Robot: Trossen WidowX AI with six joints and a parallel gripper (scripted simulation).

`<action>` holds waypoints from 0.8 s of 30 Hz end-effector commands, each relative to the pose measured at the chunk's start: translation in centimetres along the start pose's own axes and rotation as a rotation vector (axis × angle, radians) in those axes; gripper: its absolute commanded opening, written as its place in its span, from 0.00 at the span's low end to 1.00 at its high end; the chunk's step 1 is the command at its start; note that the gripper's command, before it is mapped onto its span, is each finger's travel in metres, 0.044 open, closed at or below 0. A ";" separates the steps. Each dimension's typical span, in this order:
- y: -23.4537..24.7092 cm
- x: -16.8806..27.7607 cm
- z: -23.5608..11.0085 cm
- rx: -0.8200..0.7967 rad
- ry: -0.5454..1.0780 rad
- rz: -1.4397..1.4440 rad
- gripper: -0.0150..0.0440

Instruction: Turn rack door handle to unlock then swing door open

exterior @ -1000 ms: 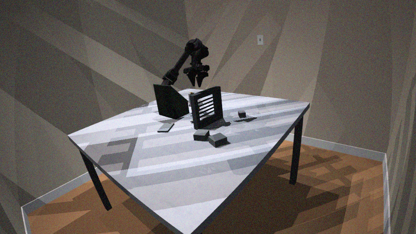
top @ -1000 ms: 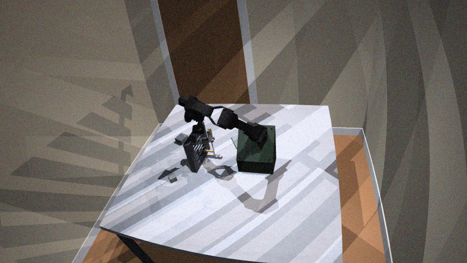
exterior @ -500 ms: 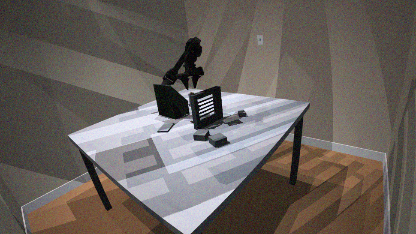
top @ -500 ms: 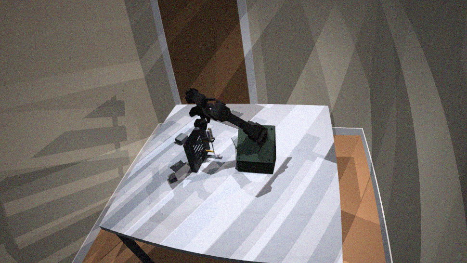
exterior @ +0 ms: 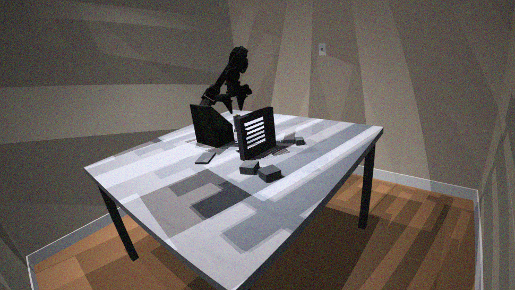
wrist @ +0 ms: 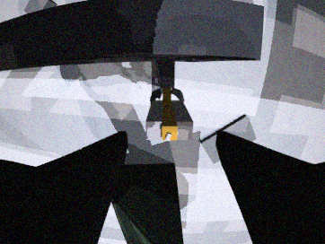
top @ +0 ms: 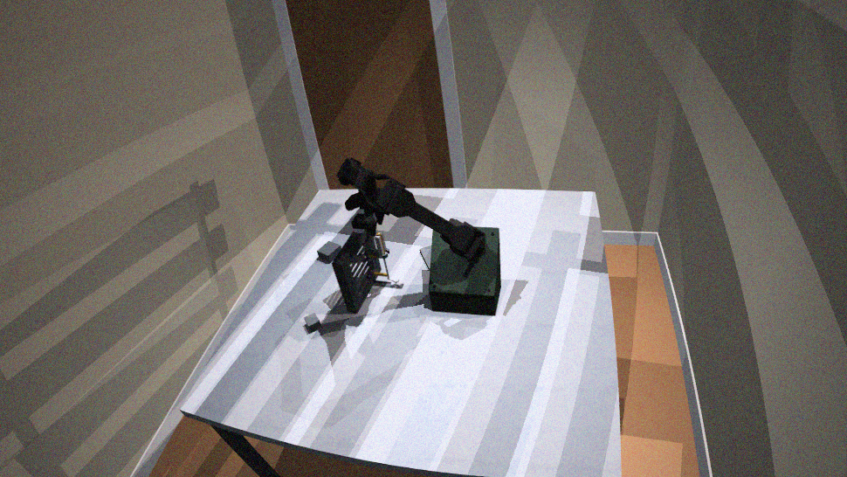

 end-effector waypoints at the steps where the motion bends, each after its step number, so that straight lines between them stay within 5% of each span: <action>1: 0.0 0.1 0.8 -0.005 0.006 0.008 0.74; 24: 0.0 0.1 4.5 -0.006 0.005 0.008 0.74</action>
Point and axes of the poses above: the point midway between the two fingers, 35 mm back from their tips, its own z axis out along the fingers, its own y axis across the jaws, x = y × z, the point moved 8 cm from there along -z, back along the fingers, and after that the axes turned 8 degrees about z, right-handed, at the moved point
